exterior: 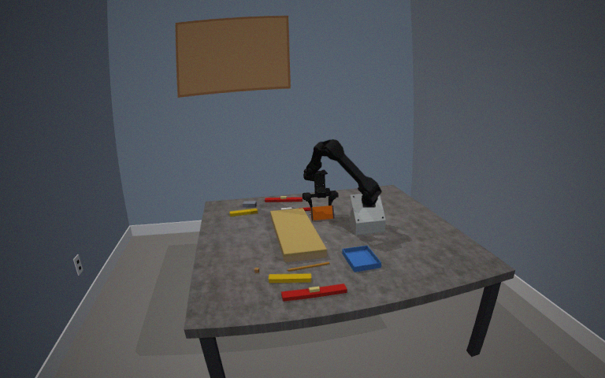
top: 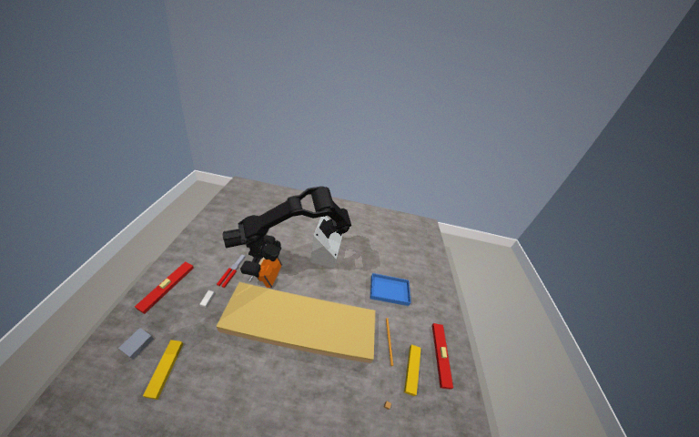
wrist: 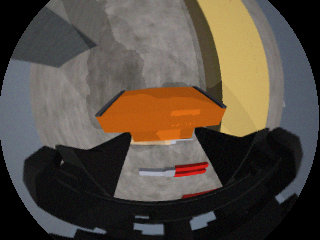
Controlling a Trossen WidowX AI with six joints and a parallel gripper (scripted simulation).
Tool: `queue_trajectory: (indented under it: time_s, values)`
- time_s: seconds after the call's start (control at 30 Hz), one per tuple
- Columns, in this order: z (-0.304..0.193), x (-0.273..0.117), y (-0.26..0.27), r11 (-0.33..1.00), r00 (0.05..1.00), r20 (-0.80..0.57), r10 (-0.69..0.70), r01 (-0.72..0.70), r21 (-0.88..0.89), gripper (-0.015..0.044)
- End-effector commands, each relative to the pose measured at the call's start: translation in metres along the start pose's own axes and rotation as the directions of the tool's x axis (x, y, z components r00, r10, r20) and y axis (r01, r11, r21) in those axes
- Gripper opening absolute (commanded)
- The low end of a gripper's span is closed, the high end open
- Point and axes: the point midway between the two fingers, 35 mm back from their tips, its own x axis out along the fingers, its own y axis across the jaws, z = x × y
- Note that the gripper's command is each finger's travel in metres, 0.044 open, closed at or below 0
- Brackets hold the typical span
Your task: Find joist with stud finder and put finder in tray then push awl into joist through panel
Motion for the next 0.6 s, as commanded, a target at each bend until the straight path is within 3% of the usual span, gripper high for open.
queue_trajectory:
  time_s: [0.0,0.13,0.57]
  values:
    - [0.0008,0.0077,0.0010,1.000,1.000,0.006,-0.002,0.002,0.005,0.0440]
    - [0.0007,0.0116,0.0012,1.000,1.000,0.006,-0.002,0.002,0.005,0.0440]
    - [0.0007,0.0116,0.0012,1.000,1.000,0.006,-0.002,0.002,0.005,0.0353]
